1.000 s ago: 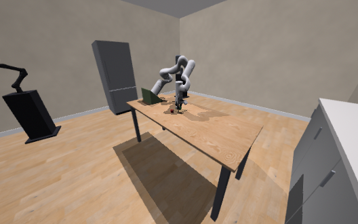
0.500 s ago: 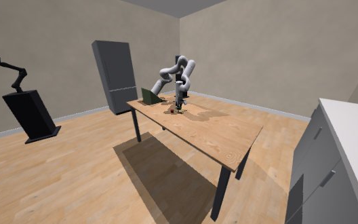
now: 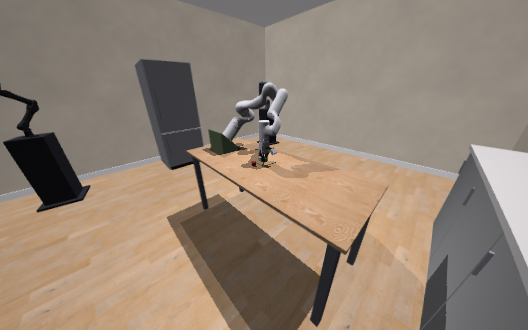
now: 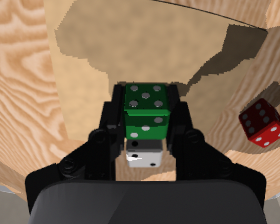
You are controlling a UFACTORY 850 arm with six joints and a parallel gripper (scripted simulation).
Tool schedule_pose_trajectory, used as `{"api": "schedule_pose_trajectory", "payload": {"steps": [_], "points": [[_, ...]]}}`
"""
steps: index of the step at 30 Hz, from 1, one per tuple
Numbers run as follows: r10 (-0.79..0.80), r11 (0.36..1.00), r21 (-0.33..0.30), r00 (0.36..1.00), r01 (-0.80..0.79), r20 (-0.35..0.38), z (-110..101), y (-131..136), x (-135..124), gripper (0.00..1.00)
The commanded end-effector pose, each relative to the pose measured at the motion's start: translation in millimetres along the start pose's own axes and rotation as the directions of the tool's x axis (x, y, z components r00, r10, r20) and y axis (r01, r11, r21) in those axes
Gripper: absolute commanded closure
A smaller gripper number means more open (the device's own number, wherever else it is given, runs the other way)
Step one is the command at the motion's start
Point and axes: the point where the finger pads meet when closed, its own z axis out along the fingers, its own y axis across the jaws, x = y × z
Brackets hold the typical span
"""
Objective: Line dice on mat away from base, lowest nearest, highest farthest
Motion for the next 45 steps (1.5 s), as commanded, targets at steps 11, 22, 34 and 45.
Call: {"api": "schedule_pose_trajectory", "payload": {"steps": [11,22,34,45], "points": [[0.000,1.000,0.000,1.000,0.000,-0.002,-0.6,0.1,0.8,0.73],[0.000,1.000,0.000,1.000,0.000,-0.002,-0.6,0.1,0.8,0.73],[0.000,1.000,0.000,1.000,0.000,-0.002,-0.6,0.1,0.8,0.73],[0.000,1.000,0.000,1.000,0.000,-0.002,-0.6,0.1,0.8,0.61]]}}
